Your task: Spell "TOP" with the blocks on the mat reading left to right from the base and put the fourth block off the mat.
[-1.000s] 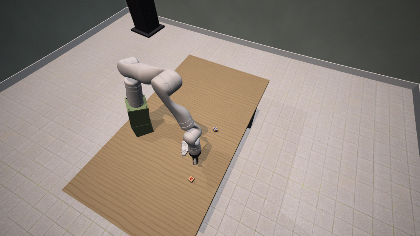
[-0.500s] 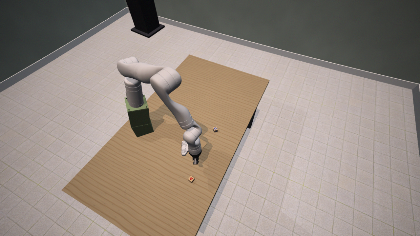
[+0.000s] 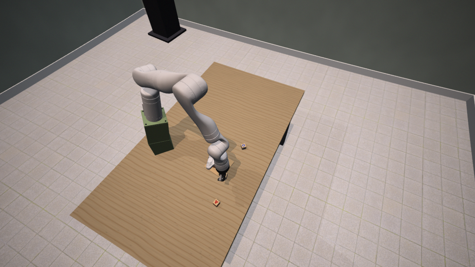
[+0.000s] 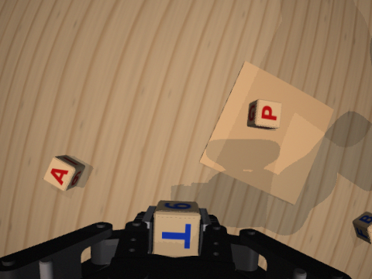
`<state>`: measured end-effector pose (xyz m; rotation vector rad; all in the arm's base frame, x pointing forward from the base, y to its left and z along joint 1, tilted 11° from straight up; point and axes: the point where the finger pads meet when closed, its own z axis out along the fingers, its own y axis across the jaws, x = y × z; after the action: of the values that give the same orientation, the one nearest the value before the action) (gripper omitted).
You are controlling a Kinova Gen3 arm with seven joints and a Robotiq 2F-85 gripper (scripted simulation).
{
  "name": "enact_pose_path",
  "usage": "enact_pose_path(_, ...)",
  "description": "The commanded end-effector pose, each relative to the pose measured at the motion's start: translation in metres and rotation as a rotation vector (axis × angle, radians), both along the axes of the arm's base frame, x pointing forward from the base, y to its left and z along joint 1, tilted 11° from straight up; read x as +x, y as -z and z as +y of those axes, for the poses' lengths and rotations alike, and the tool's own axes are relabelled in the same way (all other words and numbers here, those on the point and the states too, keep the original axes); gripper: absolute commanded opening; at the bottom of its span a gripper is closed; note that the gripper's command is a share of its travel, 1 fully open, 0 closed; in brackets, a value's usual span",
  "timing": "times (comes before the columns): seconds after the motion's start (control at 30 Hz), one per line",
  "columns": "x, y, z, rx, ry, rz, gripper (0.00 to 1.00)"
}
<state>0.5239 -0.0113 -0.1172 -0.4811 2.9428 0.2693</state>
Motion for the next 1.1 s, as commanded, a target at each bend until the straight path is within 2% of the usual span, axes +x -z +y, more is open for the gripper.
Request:
enact_pose_path(0.0,-0.004,-0.003,0.017,0.016,0.054,0.012,0.26)
enact_pose_path(0.2,-0.017,-0.006,0.051,0.077,0.305,0.065,0.26)
enact_pose_path(0.27,-0.017,-0.006,0.051,0.077,0.305,0.065,0.26)
enact_pose_path(0.63,-0.051,-0.012,0.106,0.159,0.879,0.197,0.26)
enact_pose_path(0.77,-0.065,-0.014,0.118,0.171,1.089,0.24,0.26)
enact_pose_path(0.83,-0.065,-0.014,0.118,0.171,1.089,0.24,0.26)
enact_pose_path(1.07,-0.09,-0.015,0.129,0.173,1.405,0.291,0.26)
